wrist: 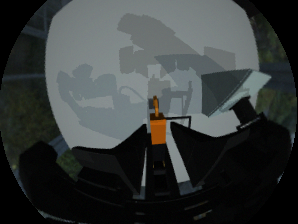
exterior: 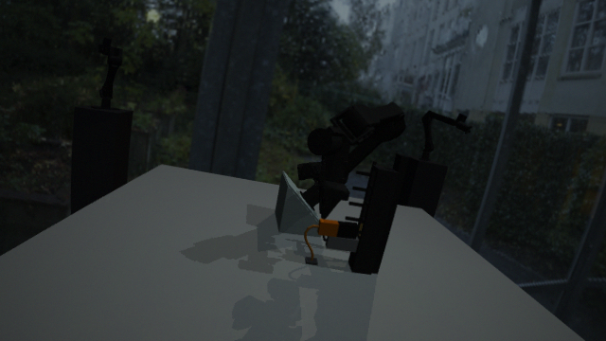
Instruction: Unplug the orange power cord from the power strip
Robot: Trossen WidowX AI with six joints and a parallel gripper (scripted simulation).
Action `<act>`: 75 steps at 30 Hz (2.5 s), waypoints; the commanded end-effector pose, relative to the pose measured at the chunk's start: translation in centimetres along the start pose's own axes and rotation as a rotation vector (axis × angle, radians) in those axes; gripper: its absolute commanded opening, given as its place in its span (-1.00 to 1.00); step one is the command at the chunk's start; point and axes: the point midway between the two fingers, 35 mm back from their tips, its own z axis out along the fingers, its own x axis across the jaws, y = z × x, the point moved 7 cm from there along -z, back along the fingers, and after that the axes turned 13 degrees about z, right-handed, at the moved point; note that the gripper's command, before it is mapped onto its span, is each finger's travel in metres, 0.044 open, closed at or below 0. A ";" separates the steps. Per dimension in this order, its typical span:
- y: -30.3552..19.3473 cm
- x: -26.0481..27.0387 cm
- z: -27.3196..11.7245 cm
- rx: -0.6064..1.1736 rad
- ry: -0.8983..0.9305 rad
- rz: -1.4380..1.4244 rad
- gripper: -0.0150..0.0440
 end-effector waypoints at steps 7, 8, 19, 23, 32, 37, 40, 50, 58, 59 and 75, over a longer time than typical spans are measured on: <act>-1.7 -0.5 0.1 0.006 -0.006 0.005 0.05; -1.9 -0.6 0.1 0.006 -0.006 0.005 0.05; -2.1 -0.6 0.5 0.006 -0.006 0.005 0.05; -2.1 -0.6 1.1 0.007 -0.006 0.005 0.05; -2.1 -0.6 1.3 0.007 -0.006 0.005 0.05; -2.1 -0.5 1.1 0.002 -0.002 -0.002 -0.31; -2.1 -0.5 1.1 0.002 -0.002 -0.002 -0.37; -2.1 -0.5 1.1 0.002 -0.002 -0.002 -0.49; -1.3 -0.2 1.1 0.001 -0.001 -0.001 -0.49; -1.2 -0.2 1.0 0.001 -0.001 -0.001 -0.49; 1.4 0.6 0.9 -0.001 -0.002 0.002 -0.49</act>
